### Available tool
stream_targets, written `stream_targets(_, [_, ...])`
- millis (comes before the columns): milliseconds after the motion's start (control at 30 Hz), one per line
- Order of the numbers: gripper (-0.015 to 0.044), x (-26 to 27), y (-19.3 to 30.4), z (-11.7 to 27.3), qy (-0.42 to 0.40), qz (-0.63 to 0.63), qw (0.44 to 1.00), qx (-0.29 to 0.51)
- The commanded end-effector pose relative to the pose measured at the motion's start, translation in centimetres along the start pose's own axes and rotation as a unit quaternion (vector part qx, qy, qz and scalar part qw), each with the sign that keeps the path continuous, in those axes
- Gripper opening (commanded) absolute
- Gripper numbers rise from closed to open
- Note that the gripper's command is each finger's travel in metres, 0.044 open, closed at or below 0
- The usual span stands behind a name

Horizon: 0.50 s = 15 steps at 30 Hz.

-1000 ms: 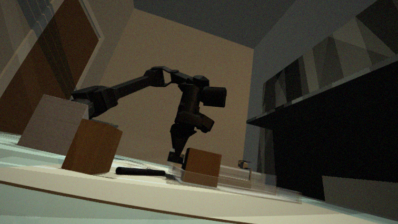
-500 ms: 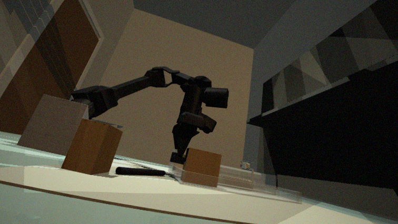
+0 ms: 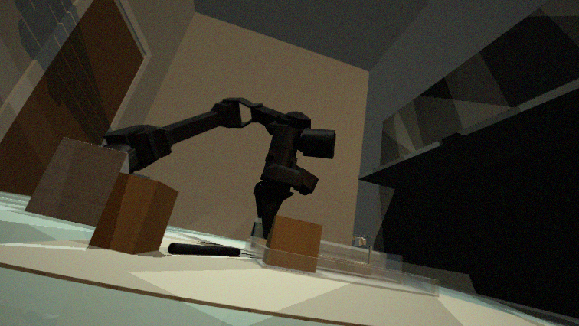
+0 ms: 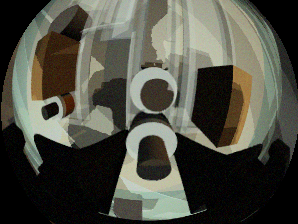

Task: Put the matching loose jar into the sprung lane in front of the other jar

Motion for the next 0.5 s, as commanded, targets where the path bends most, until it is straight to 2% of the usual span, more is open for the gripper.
stream_targets(0, [0.0,0.12,-0.76,0.12,-0.002,0.006,1.0,-0.01])
stream_targets(467, [0.0,0.23,-1.41,0.21,-0.002,0.006,1.0,-0.01])
Point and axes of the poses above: the point midway between the two fingers, 35 mm back from their tips, its own z axis back along the fingers, its own x axis across the jaws, y = z × x, the point moved 7 cm from there along z, back along the fingers
